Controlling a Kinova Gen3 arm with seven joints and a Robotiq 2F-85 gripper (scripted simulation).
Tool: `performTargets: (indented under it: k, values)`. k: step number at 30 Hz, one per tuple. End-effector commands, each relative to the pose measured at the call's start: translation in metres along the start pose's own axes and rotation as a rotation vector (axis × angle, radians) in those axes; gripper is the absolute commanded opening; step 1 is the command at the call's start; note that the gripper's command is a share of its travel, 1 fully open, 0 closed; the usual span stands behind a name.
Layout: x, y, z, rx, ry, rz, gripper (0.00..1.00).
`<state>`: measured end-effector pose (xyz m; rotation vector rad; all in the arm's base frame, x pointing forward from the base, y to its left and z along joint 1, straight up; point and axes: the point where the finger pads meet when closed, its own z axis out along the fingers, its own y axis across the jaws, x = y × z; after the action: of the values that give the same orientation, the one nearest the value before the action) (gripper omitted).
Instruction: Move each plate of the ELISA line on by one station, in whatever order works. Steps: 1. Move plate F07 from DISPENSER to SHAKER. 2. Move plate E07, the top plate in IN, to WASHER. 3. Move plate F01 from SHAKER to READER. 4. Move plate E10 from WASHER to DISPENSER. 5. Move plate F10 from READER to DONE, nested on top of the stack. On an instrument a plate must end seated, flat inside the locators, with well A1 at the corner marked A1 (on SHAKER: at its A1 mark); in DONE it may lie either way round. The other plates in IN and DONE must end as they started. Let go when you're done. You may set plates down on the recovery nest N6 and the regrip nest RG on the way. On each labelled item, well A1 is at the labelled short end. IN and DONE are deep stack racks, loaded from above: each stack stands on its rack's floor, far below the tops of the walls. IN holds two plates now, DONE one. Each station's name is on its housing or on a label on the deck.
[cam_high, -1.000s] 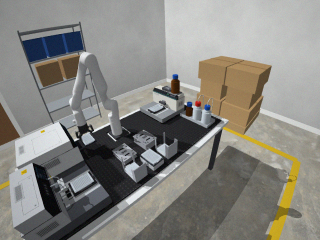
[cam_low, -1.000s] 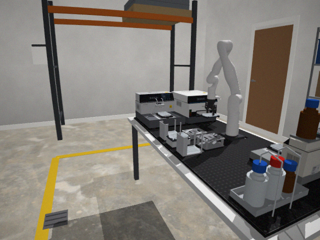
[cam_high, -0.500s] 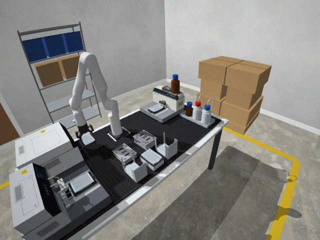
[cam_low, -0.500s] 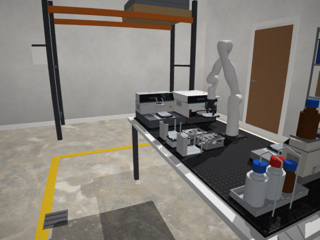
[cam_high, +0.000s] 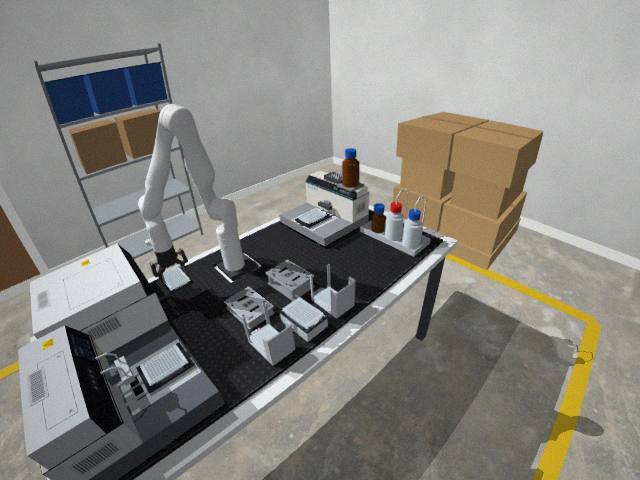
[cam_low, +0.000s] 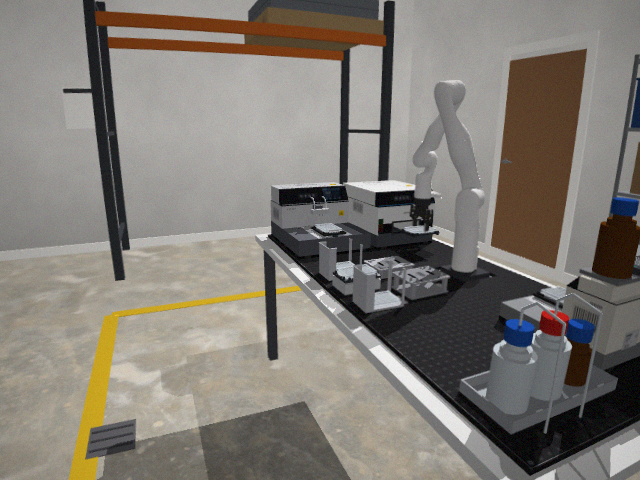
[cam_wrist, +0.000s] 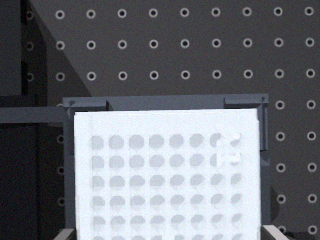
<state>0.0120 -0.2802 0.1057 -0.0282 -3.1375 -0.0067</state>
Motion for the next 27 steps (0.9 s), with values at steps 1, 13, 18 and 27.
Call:
performTargets:
  k: [1,13,18,27]
  values:
    - [0.0000,-0.0003,-0.0002,0.001,0.000,0.000,0.94]
    - [0.0000,-0.0004,-0.0022,0.001,0.000,0.000,0.94]
    - [0.0000,-0.0004,-0.0039,0.001,0.000,0.000,0.94]
    - [0.0000,-0.0004,-0.0062,0.001,0.000,0.000,0.94]
